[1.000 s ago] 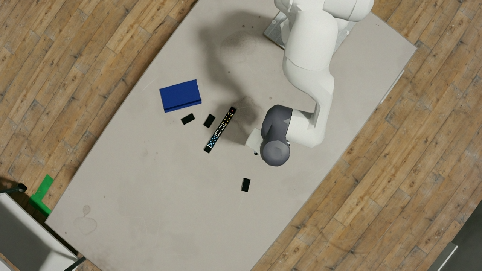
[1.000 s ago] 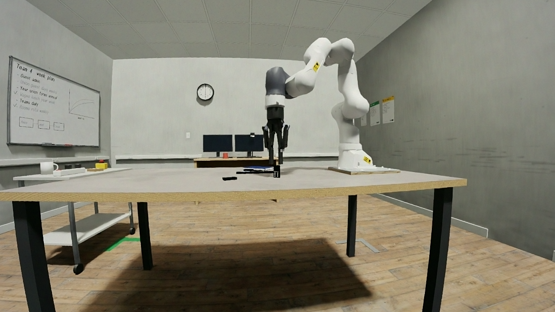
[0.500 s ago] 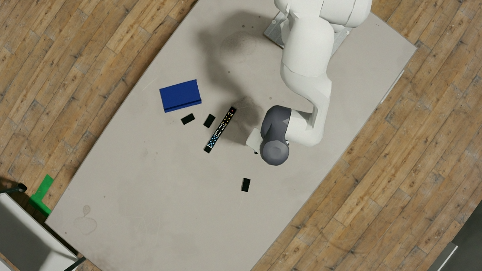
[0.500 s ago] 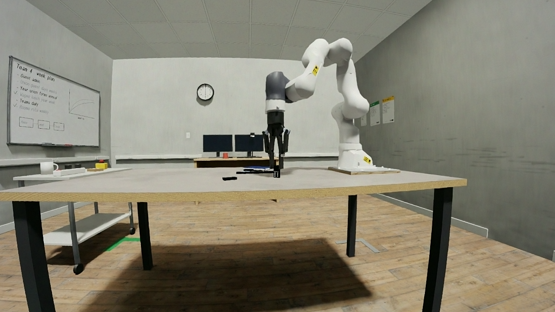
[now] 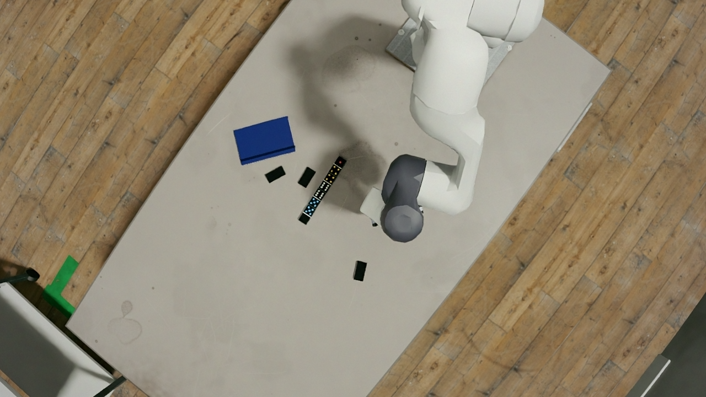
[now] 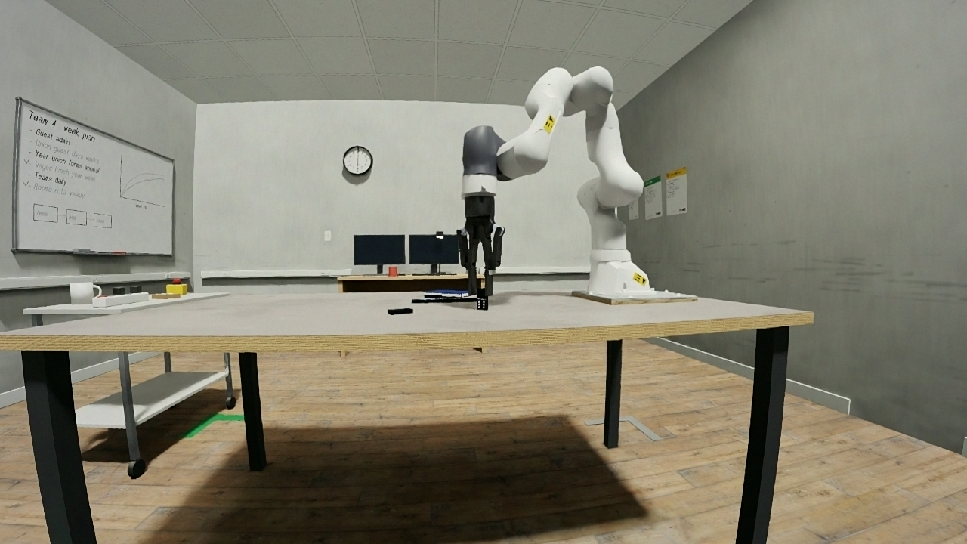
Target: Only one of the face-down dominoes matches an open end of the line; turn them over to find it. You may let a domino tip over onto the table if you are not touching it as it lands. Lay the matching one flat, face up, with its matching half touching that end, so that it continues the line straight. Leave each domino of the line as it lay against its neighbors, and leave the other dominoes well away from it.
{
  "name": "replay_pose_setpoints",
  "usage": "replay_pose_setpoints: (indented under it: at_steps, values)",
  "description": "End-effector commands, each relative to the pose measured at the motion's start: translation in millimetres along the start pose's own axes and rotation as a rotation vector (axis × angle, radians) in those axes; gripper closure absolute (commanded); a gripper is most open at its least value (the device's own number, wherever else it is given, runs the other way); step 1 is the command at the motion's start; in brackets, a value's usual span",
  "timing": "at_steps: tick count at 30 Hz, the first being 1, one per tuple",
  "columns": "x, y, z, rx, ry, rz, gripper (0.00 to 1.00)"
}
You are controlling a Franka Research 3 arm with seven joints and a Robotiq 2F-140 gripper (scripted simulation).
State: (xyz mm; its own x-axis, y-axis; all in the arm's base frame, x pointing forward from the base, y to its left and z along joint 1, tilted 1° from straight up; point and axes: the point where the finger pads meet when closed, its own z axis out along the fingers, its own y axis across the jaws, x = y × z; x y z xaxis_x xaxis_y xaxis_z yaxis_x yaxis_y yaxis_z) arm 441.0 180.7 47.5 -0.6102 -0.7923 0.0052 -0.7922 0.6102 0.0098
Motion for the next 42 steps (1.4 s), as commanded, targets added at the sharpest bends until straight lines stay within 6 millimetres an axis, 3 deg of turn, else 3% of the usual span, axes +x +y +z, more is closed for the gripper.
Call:
replay_pose_setpoints:
  at_steps: [1, 7, 8, 42]
  values:
    - [0.3, -1.0, 1.1, 0.002, -0.001, 0.005, 0.66]
    - [0.3, -1.0, 1.1, 0.002, -0.001, 0.005, 0.66]
    - [0.3, -1.0, 1.1, 0.002, -0.001, 0.005, 0.77]
    - [0.3, -1.0, 1.0, 0.002, -0.001, 0.005, 0.77]
